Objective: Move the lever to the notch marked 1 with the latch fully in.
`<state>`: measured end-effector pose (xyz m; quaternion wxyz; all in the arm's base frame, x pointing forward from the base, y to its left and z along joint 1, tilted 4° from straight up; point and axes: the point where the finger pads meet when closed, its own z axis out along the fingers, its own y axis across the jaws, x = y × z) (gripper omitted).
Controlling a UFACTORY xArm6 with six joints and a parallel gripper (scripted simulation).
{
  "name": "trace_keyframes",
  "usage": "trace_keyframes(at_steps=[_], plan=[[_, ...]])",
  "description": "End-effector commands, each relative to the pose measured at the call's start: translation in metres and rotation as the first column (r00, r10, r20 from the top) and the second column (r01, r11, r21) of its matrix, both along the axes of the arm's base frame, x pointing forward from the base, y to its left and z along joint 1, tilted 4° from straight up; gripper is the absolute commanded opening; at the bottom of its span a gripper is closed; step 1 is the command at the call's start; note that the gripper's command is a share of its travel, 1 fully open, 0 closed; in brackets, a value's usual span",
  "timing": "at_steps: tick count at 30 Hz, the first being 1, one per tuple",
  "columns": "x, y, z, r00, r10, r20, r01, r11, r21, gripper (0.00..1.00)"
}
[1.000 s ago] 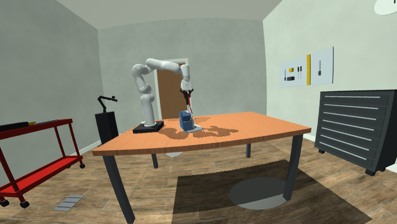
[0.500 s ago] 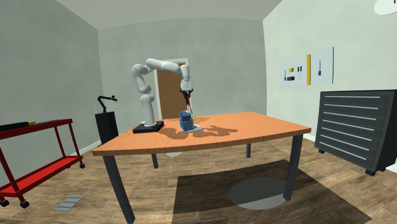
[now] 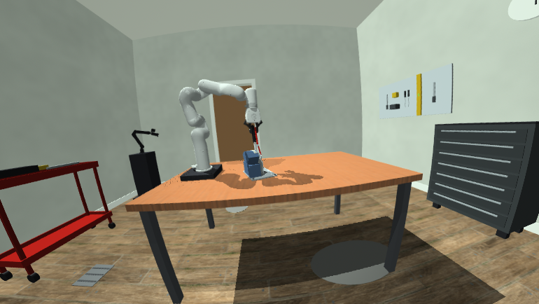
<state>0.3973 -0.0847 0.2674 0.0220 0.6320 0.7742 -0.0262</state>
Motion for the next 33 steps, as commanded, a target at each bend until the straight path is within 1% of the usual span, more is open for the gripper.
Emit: trace_keyframes(at_steps=[1, 25, 33], plan=[[0.001, 0.001, 0.002, 1.0, 0.0, 0.004, 0.0, 1.0, -0.001, 0.0], [-0.008, 0.041, -0.013, 1.0, 0.0, 0.004, 0.0, 1.0, -0.001, 0.0], [-0.009, 0.047, -0.016, 1.0, 0.0, 0.004, 0.0, 1.0, -0.001, 0.0]])
